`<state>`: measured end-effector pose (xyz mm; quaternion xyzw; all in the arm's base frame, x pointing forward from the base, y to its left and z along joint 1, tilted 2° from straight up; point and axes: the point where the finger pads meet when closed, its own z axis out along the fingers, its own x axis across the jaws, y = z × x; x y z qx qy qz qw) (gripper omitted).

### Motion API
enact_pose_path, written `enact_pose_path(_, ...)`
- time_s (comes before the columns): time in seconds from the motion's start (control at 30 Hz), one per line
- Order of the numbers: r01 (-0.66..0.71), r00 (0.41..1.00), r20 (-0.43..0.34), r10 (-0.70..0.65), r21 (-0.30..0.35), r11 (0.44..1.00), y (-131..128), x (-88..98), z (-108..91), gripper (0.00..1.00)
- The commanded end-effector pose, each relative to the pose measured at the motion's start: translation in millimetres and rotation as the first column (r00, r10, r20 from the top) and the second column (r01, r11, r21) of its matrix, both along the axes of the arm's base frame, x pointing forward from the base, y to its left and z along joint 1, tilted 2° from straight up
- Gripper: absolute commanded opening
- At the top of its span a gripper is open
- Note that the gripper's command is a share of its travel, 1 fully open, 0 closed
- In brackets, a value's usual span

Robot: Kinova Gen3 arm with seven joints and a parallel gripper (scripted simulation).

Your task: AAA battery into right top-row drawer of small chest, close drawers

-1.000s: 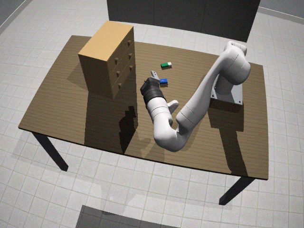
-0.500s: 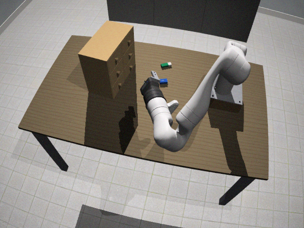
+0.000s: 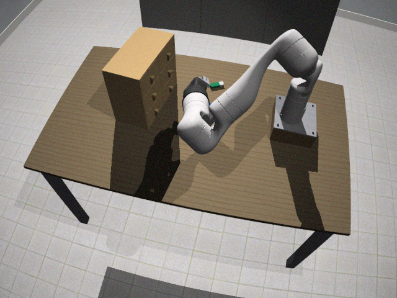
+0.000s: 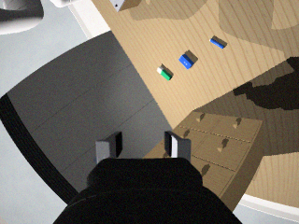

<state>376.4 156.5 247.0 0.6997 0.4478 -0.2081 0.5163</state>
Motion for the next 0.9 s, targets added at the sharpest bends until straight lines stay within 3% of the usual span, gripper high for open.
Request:
enact_pose_path(0.0,0.084,0.996,0.013,-0.085,0.091,0.992,-32.3,7.2,12.6,1.0)
enact_pose_path(0.1,0.237,0.969,0.007,-0.246,0.249,0.939,-77.1,0.0,16.4,1.0)
enact_pose_path(0.13,0.237,0.969,0.007,-0.246,0.249,0.939,-77.1,0.0,16.4,1.0)
enact_pose_path(0.23,0.376,0.912,-0.009,-0.41,0.415,0.828,-117.6,-12.1,18.8,1.0)
enact_pose_path(0.27,0.38,0.91,-0.009,-0.414,0.419,0.825,-117.6,-12.1,18.8,1.0)
enact_pose_path(0.33,0.453,0.854,-0.027,-0.519,0.53,0.717,-140.1,-21.2,20.3,1.0)
enact_pose_path(0.5,0.523,0.717,-0.073,-0.693,0.714,0.465,-179.2,-39.6,26.5,1.0)
enact_pose_path(0.57,0.523,0.717,-0.073,-0.693,0.714,0.465,-179.2,-39.6,26.5,1.0)
enact_pose_path(0.6,0.522,0.653,-0.102,-0.75,0.779,0.348,-184.6,-42.0,28.3,1.0)
enact_pose_path(0.67,0.506,0.593,-0.128,-0.795,0.827,0.244,-193.7,-45.8,32.2,1.0)
enact_pose_path(0.77,0.472,0.524,-0.159,-0.837,0.872,0.129,-203.3,-49.2,37.5,1.0)
enact_pose_path(0.87,0.445,0.49,-0.179,-0.853,0.893,0.068,-206.5,-50.6,41.0,1.0)
